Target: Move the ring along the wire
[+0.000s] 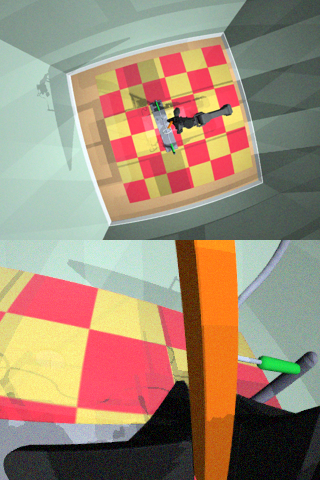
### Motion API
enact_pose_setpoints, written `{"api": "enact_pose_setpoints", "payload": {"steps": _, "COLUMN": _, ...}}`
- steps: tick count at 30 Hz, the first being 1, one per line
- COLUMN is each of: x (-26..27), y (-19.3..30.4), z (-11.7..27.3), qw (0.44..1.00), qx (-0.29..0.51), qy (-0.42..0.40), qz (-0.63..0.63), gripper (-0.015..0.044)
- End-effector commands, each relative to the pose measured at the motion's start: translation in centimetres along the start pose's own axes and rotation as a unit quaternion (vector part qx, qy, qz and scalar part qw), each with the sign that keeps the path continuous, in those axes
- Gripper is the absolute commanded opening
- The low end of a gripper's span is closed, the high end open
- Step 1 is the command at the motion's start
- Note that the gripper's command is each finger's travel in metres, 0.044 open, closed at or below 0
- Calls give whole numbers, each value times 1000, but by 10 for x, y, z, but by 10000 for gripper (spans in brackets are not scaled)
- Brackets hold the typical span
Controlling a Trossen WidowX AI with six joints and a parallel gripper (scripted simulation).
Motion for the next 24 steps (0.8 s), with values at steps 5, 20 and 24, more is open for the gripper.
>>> {"api": "enact_pose_setpoints", "payload": {"steps": 5, "x": 0, "y": 2, "z": -1, "qw": 997, "qx": -14, "qy": 38, "qz": 61, "gripper": -150}}
{"api": "enact_pose_setpoints", "payload": {"steps": 20, "x": -2, "y": 4, "z": -3, "qw": 980, "qx": -41, "qy": 105, "qz": 167, "gripper": -150}}
{"api": "enact_pose_setpoints", "payload": {"steps": 24, "x": -3, "y": 4, "z": -3, "qw": 972, "qx": -48, "qy": 123, "qz": 195, "gripper": -150}}
Point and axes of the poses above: the point midway between the two fingers, 35 mm back from their tips, its own z axis back along the fingers, its own x axis across the jaws, y = z × x, the point moved 9 cm from there along z, back along the fingers, and after that the axes turned 10 degrees about -z, right-handed, at the moved point
